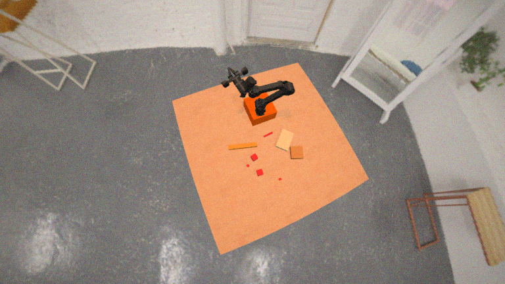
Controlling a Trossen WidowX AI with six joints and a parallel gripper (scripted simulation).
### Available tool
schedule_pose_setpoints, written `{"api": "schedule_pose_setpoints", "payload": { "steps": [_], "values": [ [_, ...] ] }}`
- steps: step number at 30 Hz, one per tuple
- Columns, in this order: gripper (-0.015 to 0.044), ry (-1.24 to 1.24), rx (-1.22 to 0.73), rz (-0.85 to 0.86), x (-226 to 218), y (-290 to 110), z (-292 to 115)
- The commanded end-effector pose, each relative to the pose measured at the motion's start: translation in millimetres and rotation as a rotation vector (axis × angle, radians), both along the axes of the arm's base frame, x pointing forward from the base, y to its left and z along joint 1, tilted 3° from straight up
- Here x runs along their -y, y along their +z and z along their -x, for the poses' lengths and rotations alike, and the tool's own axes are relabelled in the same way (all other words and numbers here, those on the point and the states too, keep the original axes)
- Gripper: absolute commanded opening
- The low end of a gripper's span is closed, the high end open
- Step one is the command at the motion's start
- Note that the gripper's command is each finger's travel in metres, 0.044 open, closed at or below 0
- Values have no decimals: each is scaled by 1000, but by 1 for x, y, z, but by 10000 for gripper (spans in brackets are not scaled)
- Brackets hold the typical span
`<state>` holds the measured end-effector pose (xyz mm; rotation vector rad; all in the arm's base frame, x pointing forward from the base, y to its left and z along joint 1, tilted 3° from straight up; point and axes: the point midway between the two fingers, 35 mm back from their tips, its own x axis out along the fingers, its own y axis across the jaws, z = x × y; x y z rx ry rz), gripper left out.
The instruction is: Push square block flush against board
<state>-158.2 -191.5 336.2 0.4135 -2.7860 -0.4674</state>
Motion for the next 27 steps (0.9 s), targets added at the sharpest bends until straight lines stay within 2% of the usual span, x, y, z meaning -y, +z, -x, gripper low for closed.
{"api": "schedule_pose_setpoints", "payload": {
  "steps": [1, 13, 27],
  "values": [
    [0, 67, -20, -81, 20, -4, -10],
    [0, 311, -123, -378, 84, -20, -62],
    [0, 606, -313, -696, 137, -49, -145]
  ]
}}
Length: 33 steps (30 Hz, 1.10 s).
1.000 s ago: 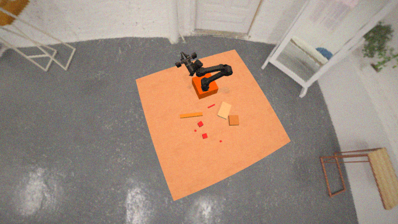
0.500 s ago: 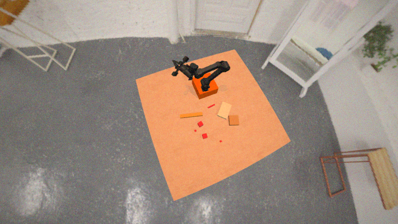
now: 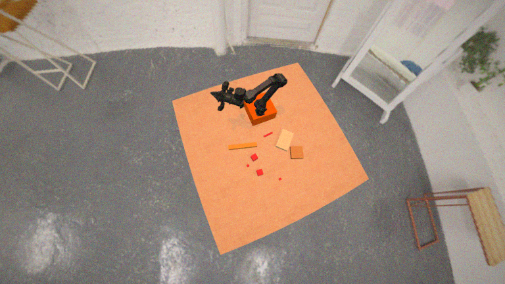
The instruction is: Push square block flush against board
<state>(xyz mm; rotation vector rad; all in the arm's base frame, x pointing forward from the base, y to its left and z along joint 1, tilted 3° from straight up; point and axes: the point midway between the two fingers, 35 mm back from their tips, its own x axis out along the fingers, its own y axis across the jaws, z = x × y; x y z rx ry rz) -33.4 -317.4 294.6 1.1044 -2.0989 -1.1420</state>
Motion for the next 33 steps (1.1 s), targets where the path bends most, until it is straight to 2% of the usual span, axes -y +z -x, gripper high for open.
{"api": "schedule_pose_setpoints", "payload": {
  "steps": [1, 17, 33],
  "values": [
    [0, 94, -61, -88, 13, -10, -26],
    [0, 477, -325, -375, 32, -56, -138],
    [0, 872, -638, -592, 4, -108, -248]
  ]
}}
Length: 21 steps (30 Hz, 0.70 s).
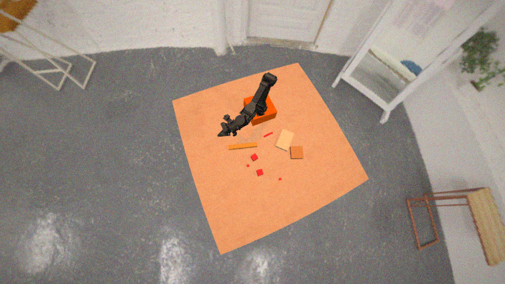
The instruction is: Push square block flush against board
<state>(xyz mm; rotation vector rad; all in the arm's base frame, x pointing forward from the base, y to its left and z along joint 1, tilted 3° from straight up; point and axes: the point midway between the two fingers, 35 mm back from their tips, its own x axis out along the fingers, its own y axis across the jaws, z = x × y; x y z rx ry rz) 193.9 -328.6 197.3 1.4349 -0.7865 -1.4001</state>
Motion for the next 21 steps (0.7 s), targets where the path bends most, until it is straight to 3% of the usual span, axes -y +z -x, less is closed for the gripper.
{"api": "schedule_pose_setpoints", "payload": {
  "steps": [1, 21],
  "values": [
    [0, 109, -77, -49, -11, -15, -27],
    [0, 613, -375, -234, -102, -78, -126]
  ]
}}
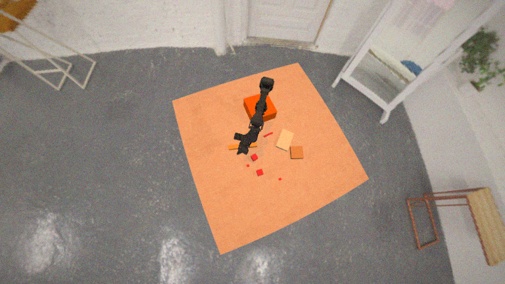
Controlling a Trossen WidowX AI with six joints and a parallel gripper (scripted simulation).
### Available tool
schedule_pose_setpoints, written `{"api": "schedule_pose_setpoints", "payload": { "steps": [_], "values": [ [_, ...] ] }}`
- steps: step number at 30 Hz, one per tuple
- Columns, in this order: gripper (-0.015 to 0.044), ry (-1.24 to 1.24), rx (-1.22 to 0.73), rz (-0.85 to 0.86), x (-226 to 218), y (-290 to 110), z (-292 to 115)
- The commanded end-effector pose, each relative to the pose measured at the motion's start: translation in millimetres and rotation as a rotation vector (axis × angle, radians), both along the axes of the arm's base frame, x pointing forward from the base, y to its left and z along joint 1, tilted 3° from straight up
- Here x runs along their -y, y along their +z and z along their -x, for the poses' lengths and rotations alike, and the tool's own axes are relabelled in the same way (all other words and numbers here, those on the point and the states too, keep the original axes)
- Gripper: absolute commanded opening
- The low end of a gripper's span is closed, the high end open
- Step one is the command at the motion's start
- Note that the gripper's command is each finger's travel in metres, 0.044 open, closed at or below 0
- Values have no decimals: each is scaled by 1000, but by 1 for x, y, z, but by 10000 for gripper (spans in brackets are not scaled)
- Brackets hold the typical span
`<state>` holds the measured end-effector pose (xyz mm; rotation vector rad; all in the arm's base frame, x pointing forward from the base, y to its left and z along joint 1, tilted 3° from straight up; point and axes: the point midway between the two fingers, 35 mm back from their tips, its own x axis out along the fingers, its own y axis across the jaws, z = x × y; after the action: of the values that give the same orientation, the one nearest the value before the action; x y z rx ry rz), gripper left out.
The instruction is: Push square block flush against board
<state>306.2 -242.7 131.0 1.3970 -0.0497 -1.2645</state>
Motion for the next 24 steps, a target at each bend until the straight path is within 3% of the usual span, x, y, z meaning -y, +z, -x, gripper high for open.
{"api": "schedule_pose_setpoints", "payload": {
  "steps": [1, 24],
  "values": [
    [0, 115, -78, -32, -21, -15, -17],
    [0, 773, -490, -172, -169, -90, -62]
  ]
}}
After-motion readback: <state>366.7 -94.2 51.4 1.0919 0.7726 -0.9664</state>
